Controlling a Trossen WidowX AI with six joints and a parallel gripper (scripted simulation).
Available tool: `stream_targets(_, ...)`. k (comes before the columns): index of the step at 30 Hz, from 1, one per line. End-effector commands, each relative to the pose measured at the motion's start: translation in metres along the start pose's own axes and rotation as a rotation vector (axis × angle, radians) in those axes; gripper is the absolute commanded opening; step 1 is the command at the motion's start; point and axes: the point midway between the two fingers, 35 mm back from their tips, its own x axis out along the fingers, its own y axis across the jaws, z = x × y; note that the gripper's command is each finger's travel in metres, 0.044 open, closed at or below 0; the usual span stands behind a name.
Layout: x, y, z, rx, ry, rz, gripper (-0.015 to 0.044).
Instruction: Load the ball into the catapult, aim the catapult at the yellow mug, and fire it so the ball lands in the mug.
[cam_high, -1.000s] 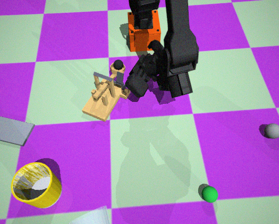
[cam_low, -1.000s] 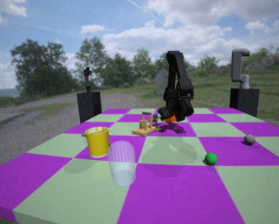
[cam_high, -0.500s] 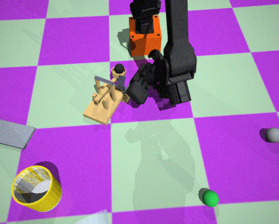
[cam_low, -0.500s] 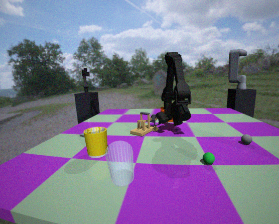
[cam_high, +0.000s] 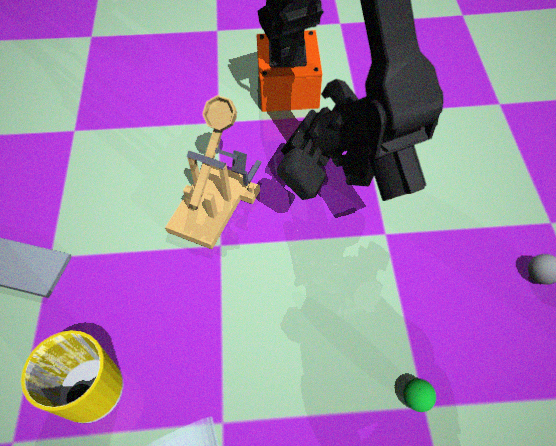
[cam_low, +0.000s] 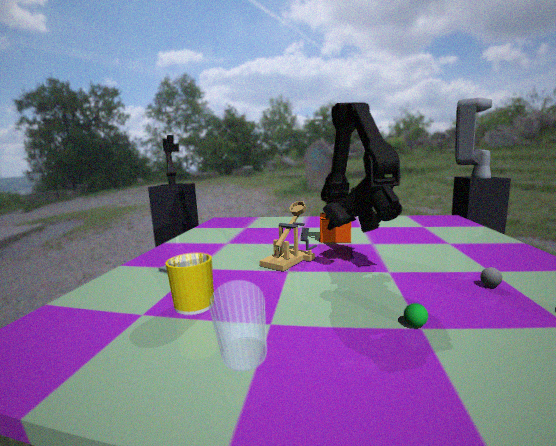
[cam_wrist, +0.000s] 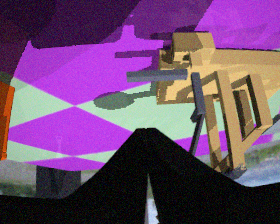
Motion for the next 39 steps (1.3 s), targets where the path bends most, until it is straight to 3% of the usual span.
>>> stream_targets(1, -0.044, 0.006, -0.02, 0.007, -0.01, -0.004, 0.0)
stream_targets(3, -0.044, 0.006, -0.02, 0.007, -0.01, -0.004, 0.0)
stream_targets(4, -0.032, 0.001, -0.012, 0.007, -0.018, -0.014, 0.0026)
stream_targets(20, -0.042, -0.063, -0.01, 0.354, -0.245, 0.081, 0.044)
stream_targets(39, -0.061, -0.181, -0.043, 0.865, -0.57, 0.151, 0.044)
